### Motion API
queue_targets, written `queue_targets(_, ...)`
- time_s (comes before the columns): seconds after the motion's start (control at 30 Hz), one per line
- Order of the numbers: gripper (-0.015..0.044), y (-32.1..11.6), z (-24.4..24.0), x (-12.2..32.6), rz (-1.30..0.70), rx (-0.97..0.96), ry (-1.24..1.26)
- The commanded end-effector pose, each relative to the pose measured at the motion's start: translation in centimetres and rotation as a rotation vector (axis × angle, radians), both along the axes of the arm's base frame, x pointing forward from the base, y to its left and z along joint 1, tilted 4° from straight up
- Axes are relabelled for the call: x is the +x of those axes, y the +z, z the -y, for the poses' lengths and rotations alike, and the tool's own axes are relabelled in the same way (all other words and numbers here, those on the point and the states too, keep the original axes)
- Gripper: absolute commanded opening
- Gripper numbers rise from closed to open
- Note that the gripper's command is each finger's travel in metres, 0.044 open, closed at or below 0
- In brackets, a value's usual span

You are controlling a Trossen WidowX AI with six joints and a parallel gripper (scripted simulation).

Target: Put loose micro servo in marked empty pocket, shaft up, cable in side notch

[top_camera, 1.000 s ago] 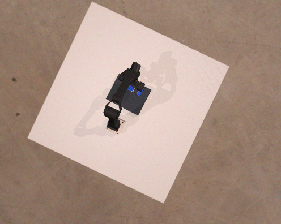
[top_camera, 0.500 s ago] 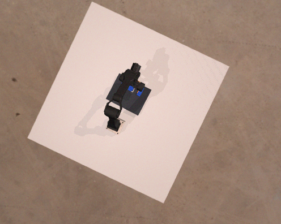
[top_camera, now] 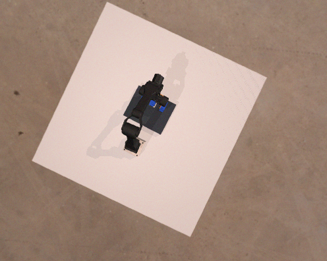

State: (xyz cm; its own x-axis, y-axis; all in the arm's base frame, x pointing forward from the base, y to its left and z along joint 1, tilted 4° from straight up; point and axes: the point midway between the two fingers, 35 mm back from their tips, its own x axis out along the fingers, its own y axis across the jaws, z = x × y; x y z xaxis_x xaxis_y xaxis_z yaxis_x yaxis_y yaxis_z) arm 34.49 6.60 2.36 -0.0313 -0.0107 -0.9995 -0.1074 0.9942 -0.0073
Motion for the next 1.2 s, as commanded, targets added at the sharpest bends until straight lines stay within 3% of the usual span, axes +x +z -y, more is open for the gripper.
queue_targets(0.0, 0.0000, -0.3, 0.0, -0.1, -0.001, 0.001, 0.006)
queue_targets(1.17, 0.0000, -3.8, 0.0, -0.2, -0.001, 0.001, 0.006)
